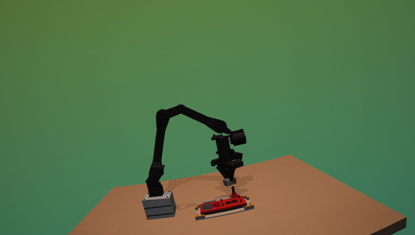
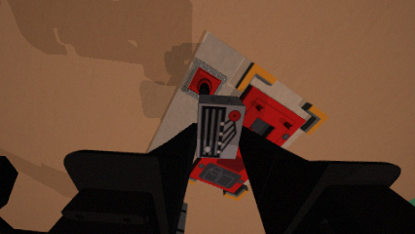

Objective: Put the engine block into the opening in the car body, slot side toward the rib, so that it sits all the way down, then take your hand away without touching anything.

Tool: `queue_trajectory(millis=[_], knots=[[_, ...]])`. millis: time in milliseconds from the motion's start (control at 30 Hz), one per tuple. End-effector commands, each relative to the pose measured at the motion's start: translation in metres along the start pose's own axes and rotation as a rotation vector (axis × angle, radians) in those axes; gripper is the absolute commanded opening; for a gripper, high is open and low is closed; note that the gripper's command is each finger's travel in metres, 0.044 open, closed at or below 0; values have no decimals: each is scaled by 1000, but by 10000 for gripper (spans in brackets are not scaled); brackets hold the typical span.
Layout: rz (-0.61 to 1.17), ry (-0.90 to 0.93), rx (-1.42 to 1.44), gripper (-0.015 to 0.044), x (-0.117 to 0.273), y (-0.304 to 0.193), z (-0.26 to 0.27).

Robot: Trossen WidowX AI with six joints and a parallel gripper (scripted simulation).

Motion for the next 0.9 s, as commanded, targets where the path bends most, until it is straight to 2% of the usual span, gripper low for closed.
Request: queue_trajectory(millis=[0, 867], knots=[[-3, -1, -48, 0, -4, -4, -9], [-3, -1, -435, 0, -36, -53, -70]])
Point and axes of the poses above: the point midway between the two fingers, 35 mm back from their tips, its own x axis back along the fingers, its own z axis across the jaws, y = z × x, the point moved 10 cm from there along x, back along the fingers
